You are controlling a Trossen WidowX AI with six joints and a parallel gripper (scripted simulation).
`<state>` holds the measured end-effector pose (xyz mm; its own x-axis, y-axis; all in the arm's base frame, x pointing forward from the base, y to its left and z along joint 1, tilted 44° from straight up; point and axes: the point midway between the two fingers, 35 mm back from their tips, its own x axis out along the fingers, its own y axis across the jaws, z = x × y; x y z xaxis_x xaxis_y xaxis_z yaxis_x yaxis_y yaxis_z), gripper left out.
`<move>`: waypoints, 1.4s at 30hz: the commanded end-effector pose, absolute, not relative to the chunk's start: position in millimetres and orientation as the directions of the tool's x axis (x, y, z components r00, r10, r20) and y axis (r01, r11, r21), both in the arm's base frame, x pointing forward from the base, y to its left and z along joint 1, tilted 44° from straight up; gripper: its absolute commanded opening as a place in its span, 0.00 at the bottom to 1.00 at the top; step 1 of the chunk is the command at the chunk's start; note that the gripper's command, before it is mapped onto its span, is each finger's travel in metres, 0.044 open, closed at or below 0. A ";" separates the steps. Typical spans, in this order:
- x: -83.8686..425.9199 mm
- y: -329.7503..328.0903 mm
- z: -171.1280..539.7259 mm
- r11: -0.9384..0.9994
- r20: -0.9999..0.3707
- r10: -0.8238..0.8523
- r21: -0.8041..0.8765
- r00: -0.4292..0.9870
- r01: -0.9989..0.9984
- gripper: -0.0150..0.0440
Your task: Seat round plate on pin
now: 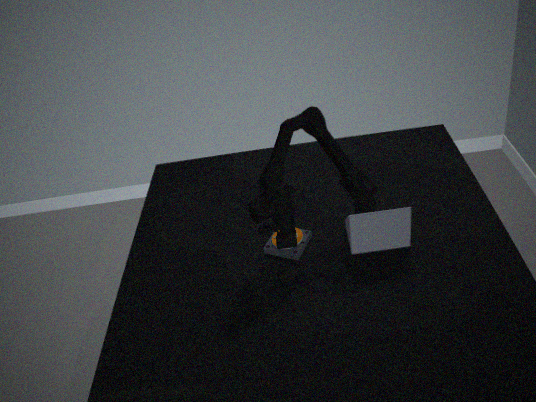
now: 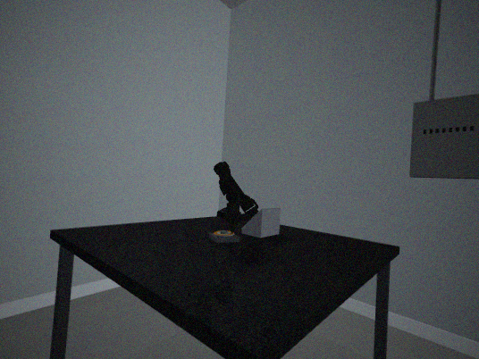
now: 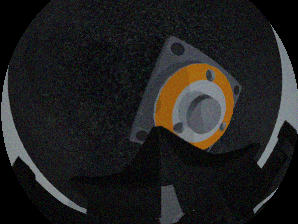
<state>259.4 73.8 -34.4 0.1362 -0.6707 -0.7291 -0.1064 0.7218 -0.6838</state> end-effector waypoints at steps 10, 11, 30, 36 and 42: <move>241.1 66.4 -31.8 0.721 -0.729 -0.673 -0.684 0.128 -0.107 0.25; 240.1 65.9 -31.6 0.721 -0.729 -0.673 -0.684 0.128 -0.107 0.25; 229.7 58.1 -25.1 0.721 -0.729 -0.673 -0.685 0.127 -0.107 0.25; 228.6 58.5 -22.5 0.721 -0.729 -0.673 -0.684 0.127 -0.107 0.25; 224.7 78.8 -1.2 0.722 -0.730 -0.671 -0.683 0.127 -0.108 0.25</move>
